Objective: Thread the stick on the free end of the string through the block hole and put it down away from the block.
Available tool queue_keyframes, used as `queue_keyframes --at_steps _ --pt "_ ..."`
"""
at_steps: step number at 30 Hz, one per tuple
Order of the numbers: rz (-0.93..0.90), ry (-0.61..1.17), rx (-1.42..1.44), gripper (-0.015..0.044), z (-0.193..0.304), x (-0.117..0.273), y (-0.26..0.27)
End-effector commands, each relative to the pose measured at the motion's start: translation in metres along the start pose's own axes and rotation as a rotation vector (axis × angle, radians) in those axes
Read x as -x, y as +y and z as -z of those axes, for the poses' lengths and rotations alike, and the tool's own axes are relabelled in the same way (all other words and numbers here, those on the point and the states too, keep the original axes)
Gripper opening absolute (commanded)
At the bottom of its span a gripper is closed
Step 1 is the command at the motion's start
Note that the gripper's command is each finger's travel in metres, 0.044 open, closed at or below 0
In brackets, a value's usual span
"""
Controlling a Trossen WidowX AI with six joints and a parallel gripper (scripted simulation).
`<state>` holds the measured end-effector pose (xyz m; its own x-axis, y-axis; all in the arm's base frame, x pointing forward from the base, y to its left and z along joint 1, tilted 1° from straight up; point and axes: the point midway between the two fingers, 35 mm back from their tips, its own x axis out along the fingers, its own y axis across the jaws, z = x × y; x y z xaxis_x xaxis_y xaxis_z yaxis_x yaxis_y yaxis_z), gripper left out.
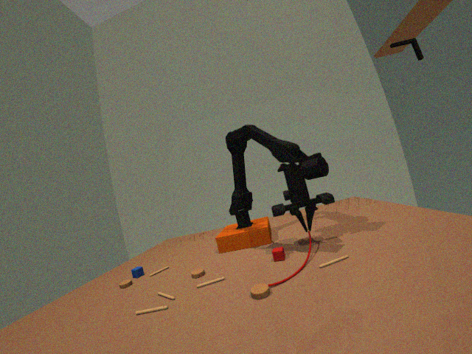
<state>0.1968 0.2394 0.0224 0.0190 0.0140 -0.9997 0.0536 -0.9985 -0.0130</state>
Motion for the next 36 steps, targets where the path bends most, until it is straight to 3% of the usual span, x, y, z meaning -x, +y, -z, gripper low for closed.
queue_keyframes --at_steps 1,20,36 --pt "0.004 0.004 -0.002 0.0 0.0 0.008 -0.001" --pt "0.002 0.002 -0.006 0.0 0.0 0.013 0.0" --pt "0.003 0.003 -0.567 0.0 0.014 0.015 -0.003"
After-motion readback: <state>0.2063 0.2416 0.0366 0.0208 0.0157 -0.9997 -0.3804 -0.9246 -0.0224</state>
